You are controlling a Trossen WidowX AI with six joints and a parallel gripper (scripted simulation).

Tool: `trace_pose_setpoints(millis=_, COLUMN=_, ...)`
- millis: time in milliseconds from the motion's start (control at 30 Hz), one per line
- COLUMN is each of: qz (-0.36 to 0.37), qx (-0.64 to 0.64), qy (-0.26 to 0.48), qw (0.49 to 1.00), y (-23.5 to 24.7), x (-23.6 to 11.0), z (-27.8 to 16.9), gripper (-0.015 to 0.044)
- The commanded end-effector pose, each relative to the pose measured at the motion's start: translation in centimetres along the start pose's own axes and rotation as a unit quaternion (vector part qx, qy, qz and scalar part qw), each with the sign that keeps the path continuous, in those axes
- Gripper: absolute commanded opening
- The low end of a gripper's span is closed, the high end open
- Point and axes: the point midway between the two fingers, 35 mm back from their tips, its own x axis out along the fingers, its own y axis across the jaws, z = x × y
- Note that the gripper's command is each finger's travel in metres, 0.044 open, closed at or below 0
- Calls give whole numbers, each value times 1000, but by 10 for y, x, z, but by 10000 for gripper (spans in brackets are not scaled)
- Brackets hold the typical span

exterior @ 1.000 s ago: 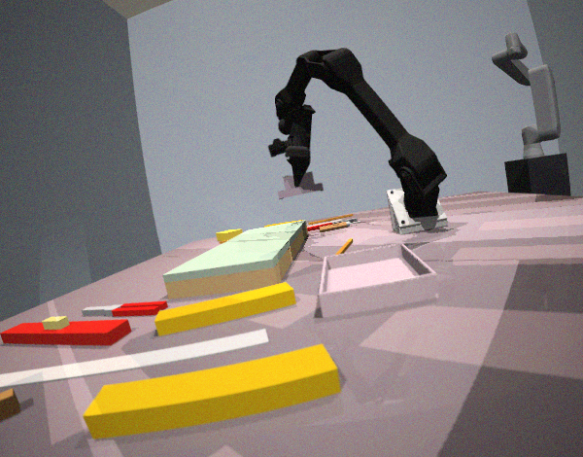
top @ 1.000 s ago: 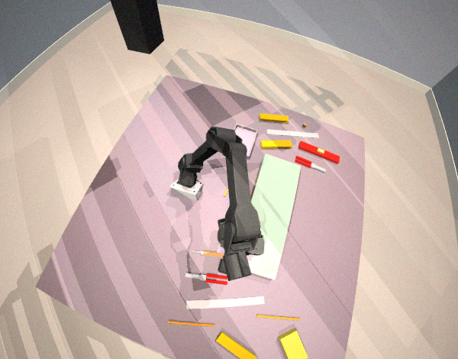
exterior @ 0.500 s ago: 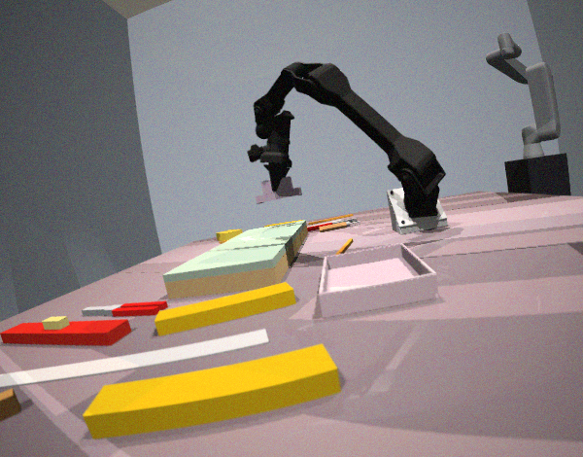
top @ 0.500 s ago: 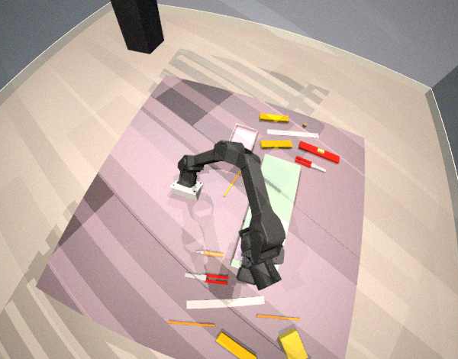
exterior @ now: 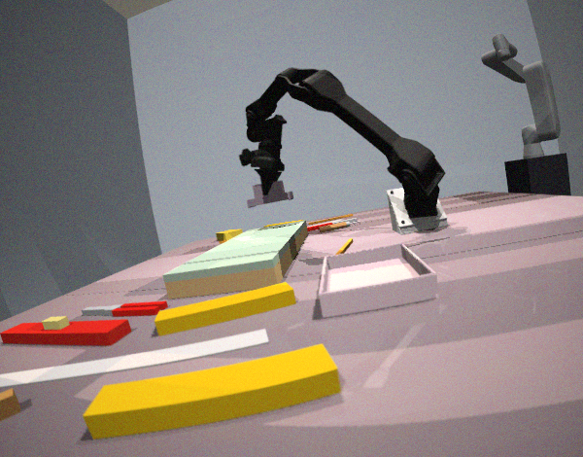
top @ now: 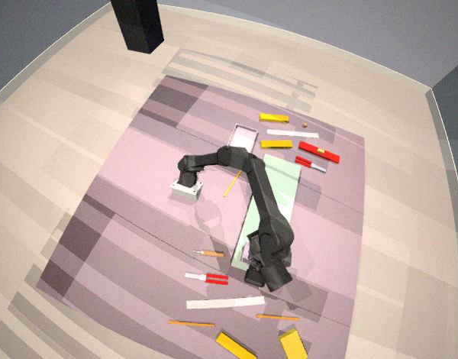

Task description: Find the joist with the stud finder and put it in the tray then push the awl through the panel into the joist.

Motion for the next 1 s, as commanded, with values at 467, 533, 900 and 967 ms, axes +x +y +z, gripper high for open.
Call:
trace_pose_setpoints(millis=467, qz=2, qx=4, qy=-5, qw=1000, y=-2, x=19, z=-4, gripper=0)
trace_pose_setpoints(millis=533, qz=2, qx=4, qy=-5, qw=1000, y=-2, x=22, z=-5, gripper=0)
trace_pose_setpoints(millis=900, qz=2, qx=4, qy=-5, qw=1000, y=-2, x=35, z=-8, gripper=0)
trace_pose_setpoints(millis=967, qz=2, qx=4, qy=-5, qw=1000, y=-2, x=37, z=-9, gripper=0)
